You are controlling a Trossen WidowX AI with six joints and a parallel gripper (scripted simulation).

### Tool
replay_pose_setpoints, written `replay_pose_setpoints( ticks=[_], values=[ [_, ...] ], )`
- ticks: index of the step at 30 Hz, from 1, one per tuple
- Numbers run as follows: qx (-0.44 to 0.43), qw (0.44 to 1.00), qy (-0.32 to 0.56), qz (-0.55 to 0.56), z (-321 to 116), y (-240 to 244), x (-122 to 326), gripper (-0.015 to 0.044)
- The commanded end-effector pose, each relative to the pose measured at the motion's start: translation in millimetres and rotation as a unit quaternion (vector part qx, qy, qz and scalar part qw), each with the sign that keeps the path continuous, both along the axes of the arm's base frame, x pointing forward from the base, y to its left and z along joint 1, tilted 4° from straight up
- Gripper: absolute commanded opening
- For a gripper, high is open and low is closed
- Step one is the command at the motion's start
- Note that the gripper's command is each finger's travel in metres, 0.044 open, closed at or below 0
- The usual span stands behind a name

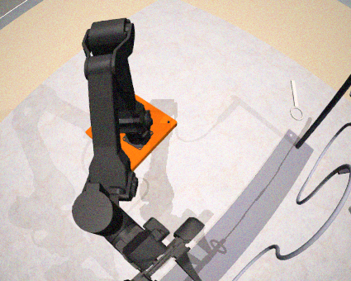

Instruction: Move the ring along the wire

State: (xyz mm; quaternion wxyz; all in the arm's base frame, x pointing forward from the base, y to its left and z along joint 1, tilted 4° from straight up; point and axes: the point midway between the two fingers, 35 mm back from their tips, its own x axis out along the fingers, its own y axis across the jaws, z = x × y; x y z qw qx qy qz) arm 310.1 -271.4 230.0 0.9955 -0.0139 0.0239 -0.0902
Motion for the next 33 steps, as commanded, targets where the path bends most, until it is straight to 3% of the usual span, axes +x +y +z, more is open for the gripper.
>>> replay_pose_setpoints(
  ticks=[1,33],
  values=[
    [0.004,1.0,0.001,-0.001,-2,-2,7,0.016],
    [0.004,1.0,-0.001,-0.001,-4,-5,36,0.016]
  ],
)
